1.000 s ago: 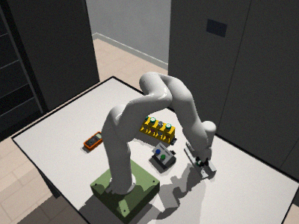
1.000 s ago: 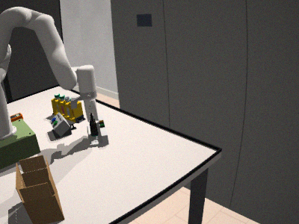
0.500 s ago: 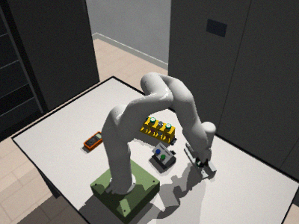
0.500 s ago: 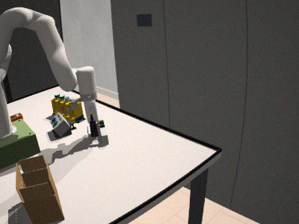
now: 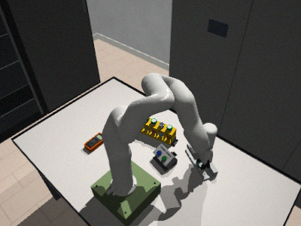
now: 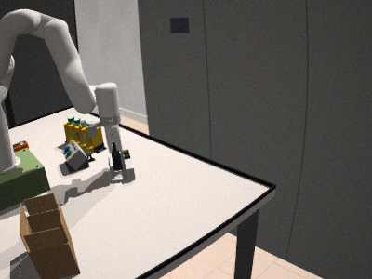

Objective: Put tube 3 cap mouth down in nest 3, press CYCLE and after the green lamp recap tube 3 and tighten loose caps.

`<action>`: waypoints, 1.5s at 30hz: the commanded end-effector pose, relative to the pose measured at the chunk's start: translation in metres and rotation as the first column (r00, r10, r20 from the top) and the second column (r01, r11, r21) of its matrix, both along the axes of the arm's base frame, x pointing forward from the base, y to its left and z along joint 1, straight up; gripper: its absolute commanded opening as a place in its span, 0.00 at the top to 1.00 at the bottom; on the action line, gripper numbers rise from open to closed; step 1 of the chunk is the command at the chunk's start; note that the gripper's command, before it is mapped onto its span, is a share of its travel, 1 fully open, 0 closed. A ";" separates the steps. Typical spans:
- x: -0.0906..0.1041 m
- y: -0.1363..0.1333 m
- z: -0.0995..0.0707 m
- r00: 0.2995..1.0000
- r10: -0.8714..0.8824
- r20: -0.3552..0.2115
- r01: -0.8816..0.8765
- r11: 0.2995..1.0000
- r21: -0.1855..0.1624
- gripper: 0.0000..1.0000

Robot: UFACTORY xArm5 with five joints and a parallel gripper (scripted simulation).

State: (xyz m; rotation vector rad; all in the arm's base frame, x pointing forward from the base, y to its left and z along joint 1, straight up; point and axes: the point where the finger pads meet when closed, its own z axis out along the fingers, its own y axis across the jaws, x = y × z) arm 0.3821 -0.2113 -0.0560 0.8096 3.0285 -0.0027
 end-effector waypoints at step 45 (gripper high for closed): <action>-0.027 0.052 0.125 0.837 -0.547 0.003 0.547 0.837 0.005 1.00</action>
